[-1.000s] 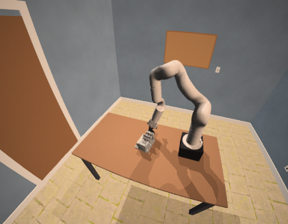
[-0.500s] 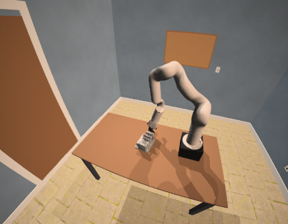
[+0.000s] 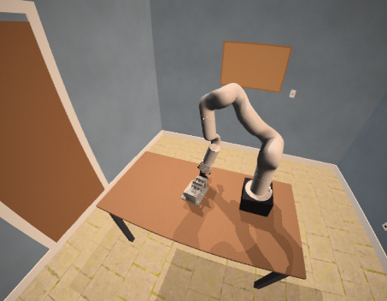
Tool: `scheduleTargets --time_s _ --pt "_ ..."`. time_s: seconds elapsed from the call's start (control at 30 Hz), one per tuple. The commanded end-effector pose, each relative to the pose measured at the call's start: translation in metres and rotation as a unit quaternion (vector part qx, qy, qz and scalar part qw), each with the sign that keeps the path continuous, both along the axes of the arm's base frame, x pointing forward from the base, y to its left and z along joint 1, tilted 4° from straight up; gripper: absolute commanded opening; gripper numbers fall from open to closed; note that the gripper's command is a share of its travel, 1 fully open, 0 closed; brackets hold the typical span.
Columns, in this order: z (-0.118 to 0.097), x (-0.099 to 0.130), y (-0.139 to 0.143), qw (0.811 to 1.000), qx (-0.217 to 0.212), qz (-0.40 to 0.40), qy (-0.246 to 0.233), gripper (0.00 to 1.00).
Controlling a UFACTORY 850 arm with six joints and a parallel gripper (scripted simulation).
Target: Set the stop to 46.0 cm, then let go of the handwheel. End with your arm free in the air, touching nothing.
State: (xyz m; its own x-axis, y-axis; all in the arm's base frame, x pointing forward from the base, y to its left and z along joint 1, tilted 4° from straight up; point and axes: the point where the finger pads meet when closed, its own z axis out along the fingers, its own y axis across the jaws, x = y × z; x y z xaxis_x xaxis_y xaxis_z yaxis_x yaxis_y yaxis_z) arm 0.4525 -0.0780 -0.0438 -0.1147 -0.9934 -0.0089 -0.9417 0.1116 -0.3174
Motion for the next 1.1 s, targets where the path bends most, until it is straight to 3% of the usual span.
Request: scheduleTargets --time_s 0.0,1.07 --pt "-0.0014 0.0003 -0.0001 1.0 0.0 0.0 0.0 0.06" --pt "-0.0058 -0.0006 0.0001 1.0 0.0 0.0 0.0 0.06"
